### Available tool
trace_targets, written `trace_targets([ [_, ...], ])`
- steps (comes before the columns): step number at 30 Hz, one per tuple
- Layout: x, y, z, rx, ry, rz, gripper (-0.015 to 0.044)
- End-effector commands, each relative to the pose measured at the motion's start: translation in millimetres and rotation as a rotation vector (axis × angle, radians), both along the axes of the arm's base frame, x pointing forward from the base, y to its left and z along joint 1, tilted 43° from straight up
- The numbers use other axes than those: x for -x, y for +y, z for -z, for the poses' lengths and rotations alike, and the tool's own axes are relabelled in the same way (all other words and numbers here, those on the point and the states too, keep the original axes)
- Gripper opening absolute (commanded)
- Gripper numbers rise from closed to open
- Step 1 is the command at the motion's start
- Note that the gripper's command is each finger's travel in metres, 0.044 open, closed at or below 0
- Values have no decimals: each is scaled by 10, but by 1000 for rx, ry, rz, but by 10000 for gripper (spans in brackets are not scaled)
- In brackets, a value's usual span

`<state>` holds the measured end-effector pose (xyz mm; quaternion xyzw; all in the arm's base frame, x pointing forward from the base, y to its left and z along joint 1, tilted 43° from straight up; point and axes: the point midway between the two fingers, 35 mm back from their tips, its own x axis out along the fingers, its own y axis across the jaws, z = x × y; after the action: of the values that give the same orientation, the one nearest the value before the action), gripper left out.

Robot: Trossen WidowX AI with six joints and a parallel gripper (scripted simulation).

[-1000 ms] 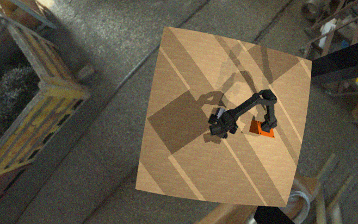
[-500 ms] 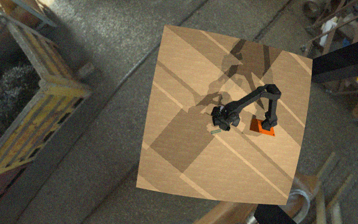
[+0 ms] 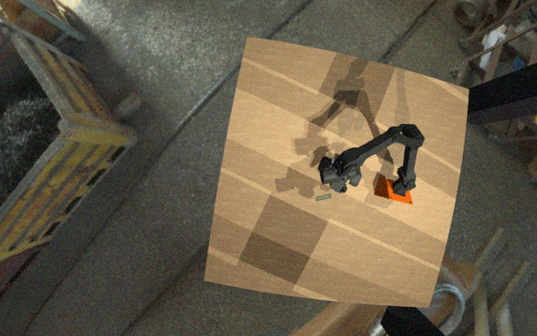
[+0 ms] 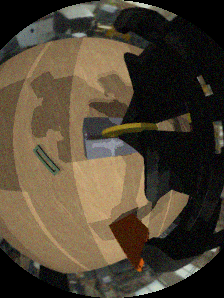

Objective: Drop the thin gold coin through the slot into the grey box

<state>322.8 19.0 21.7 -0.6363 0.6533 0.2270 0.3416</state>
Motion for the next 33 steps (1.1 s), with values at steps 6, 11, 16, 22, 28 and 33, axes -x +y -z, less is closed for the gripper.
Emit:
trace_targets([
  [6, -1, -2, -1, 0, 0, 3, 0],
  [11, -1, -10, -41, 0, -3, 5, 0],
  [16, -8, -14, -67, 0, -6, 9, 0],
  [22, -9, -25, -62, 0, -3, 9, 0],
  [28, -4, -21, -45, 1, 2, 7, 0],
  [33, -4, -36, -31, 1, 3, 6, 0],
])
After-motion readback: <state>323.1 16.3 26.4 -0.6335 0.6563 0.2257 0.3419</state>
